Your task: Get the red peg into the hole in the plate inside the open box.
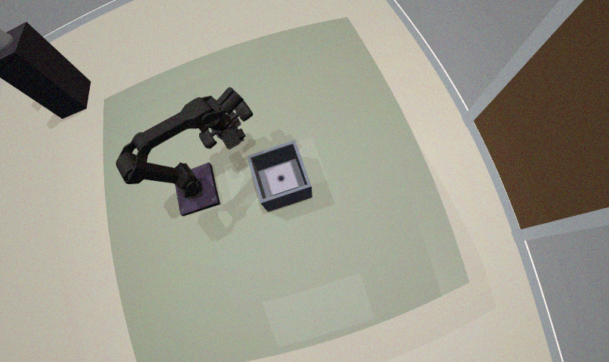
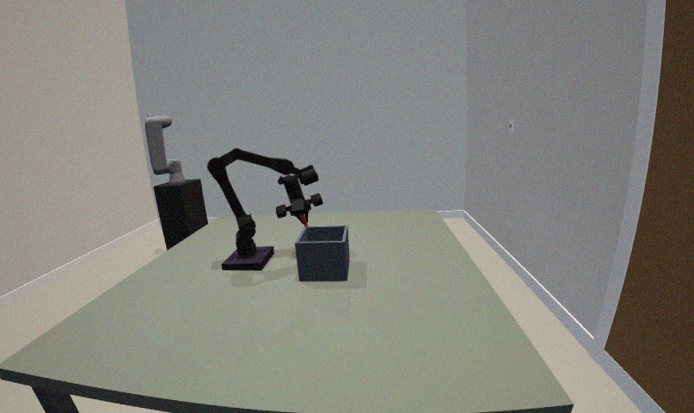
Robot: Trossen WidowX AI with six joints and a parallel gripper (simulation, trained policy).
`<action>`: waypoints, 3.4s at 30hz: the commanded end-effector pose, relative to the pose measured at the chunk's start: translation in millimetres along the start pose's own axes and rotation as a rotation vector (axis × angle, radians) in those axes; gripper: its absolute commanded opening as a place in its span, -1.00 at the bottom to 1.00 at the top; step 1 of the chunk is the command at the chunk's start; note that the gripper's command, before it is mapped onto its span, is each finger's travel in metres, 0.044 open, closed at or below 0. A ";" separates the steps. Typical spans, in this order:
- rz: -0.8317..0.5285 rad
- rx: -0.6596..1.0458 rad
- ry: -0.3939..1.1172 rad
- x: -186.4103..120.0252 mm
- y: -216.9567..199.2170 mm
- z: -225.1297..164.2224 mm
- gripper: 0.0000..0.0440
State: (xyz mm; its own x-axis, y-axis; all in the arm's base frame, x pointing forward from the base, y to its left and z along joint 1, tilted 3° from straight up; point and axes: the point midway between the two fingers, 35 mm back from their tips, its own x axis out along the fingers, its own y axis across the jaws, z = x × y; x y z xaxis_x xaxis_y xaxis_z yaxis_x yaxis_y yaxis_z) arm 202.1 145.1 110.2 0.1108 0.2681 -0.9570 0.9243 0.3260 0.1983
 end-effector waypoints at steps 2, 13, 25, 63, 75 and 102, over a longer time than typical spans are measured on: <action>0.067 -0.025 -0.015 -25.3 10.6 4.7 -1.00; 0.171 -0.036 -0.108 -78.9 27.7 33.5 -1.00; 0.157 0.010 -0.218 -101.0 27.9 78.4 -1.00; 0.003 0.109 -0.243 -79.8 30.9 185.8 -1.00; -0.015 0.094 -0.205 -49.5 36.1 205.2 -1.00; -0.096 -0.006 -0.162 9.8 34.3 224.9 -0.53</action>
State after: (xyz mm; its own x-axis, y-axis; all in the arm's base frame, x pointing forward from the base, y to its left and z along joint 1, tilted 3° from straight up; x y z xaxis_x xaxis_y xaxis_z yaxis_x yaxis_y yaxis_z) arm 319.7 -45.7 76.0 0.1197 0.0754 -0.9899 0.9348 0.3273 0.1379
